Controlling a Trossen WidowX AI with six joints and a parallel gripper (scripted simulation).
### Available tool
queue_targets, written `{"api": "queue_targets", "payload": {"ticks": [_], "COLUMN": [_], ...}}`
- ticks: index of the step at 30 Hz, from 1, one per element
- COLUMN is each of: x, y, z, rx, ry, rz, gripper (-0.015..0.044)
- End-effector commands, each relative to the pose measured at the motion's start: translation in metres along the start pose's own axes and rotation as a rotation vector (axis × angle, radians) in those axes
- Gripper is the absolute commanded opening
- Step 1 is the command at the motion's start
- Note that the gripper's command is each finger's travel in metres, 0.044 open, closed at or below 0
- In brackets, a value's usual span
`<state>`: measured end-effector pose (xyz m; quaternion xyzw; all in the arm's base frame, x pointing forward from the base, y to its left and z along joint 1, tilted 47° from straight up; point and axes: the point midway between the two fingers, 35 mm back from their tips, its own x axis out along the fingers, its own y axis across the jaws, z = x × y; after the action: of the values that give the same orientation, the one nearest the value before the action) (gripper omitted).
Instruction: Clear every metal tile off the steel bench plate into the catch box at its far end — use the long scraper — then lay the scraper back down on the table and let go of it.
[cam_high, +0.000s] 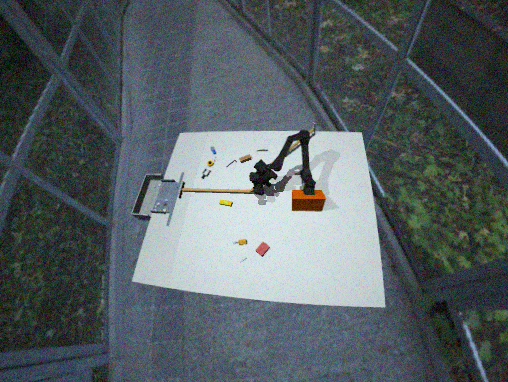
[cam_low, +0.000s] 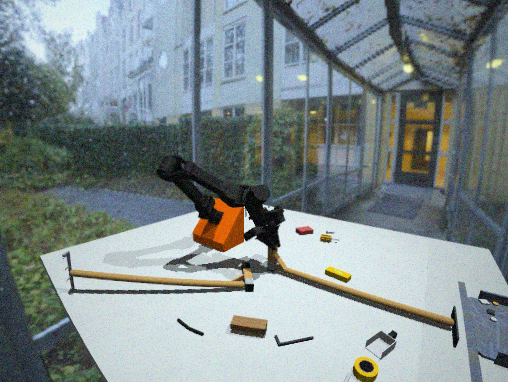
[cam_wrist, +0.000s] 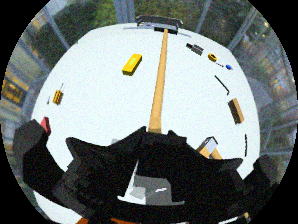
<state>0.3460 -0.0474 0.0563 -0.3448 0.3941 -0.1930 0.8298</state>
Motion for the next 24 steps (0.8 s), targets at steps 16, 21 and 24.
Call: {"api": "queue_targets", "payload": {"ticks": [16, 21, 24], "x": [-0.001, -0.001, -0.002], "y": [0.021, 0.027, 0.031], "z": [0.002, 0.002, 0.002], "rx": [0.007, 0.008, 0.009], "ry": [0.003, 0.005, 0.005], "rz": [0.005, 0.006, 0.007], "gripper": [0.0, 0.0, 0.0]}}
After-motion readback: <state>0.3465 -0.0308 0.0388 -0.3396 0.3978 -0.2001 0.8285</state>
